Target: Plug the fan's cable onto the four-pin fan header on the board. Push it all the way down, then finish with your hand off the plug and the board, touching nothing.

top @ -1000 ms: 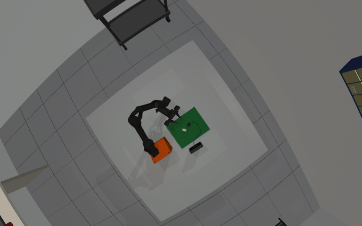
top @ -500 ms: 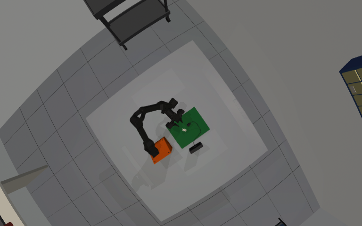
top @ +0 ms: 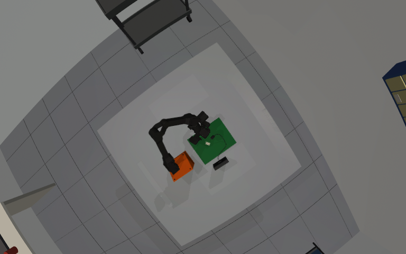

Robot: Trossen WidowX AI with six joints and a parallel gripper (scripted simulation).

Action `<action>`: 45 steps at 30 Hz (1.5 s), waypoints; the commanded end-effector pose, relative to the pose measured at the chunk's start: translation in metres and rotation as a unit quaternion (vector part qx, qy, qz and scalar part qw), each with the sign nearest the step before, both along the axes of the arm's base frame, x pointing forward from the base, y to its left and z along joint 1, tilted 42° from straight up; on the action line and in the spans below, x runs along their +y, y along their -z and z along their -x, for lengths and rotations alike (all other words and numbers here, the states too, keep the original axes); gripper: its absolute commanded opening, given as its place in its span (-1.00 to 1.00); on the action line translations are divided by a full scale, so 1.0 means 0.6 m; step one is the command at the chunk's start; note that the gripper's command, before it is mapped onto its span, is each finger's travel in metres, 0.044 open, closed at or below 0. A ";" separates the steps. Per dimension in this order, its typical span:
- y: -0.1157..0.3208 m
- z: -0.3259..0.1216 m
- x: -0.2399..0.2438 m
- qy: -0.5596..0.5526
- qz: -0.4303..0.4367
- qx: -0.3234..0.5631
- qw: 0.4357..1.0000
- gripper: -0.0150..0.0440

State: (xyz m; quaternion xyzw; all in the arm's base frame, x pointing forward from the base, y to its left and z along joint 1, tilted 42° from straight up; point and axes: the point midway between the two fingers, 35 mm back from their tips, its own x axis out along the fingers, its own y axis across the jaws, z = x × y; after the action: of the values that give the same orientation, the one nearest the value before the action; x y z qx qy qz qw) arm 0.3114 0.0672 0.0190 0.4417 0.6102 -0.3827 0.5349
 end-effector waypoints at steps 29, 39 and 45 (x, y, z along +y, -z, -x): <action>-0.047 -0.035 -0.039 -0.090 -0.262 -0.092 0.957 0.74; -0.066 -0.059 -0.155 -0.399 -0.237 -0.228 0.856 1.00; -0.077 -0.060 -0.217 -0.541 -0.212 -0.296 0.758 1.00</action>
State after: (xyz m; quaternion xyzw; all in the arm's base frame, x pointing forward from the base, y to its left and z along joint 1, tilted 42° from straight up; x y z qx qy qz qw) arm 0.3400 -0.0011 0.0534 0.4085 0.6844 0.0568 0.6012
